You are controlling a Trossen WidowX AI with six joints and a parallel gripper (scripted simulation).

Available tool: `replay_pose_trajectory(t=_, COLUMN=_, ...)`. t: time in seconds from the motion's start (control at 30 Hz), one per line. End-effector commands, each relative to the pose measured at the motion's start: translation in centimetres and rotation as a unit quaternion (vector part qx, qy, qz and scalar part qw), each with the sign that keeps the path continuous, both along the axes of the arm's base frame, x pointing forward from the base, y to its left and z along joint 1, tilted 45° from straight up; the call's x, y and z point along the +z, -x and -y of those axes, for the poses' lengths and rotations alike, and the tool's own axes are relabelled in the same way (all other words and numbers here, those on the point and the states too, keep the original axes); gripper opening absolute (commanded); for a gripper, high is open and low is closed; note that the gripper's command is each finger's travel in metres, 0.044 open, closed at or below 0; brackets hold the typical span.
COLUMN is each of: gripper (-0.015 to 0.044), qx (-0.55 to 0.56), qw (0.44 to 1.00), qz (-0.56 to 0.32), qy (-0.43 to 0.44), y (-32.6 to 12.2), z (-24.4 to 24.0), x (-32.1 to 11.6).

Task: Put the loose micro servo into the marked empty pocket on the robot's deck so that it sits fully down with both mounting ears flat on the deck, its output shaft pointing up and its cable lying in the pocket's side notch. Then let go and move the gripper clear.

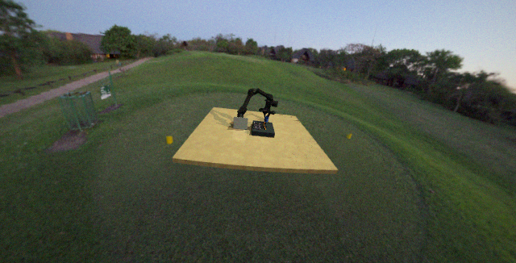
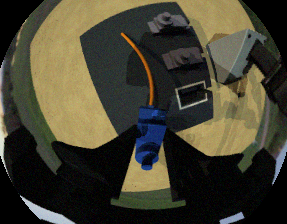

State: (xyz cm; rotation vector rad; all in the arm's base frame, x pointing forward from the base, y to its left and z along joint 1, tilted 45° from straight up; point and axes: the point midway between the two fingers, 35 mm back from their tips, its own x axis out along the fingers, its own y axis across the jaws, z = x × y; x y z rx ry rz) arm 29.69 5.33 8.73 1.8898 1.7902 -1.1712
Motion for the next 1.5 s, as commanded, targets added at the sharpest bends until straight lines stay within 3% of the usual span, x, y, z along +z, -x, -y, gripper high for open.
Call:
replay_pose_trajectory(t=0.0, gripper=0.0, qx=-0.052, qw=0.997, qz=-0.052, qy=0.005, y=0.1, z=0.0, x=0.0)
replay_pose_trajectory(t=0.47, gripper=0.0, qx=-0.218, qw=0.951, qz=-0.216, qy=0.029, y=0.1, z=0.0, x=0.0)
replay_pose_trajectory(t=0.93, gripper=0.0, qx=-0.37, qw=0.853, qz=-0.366, qy=0.051, y=0.1, z=0.0, x=0.0)
replay_pose_trajectory(t=1.47, gripper=0.0, qx=-0.376, qw=0.846, qz=-0.373, qy=0.052, y=2.7, z=0.3, x=0.1)
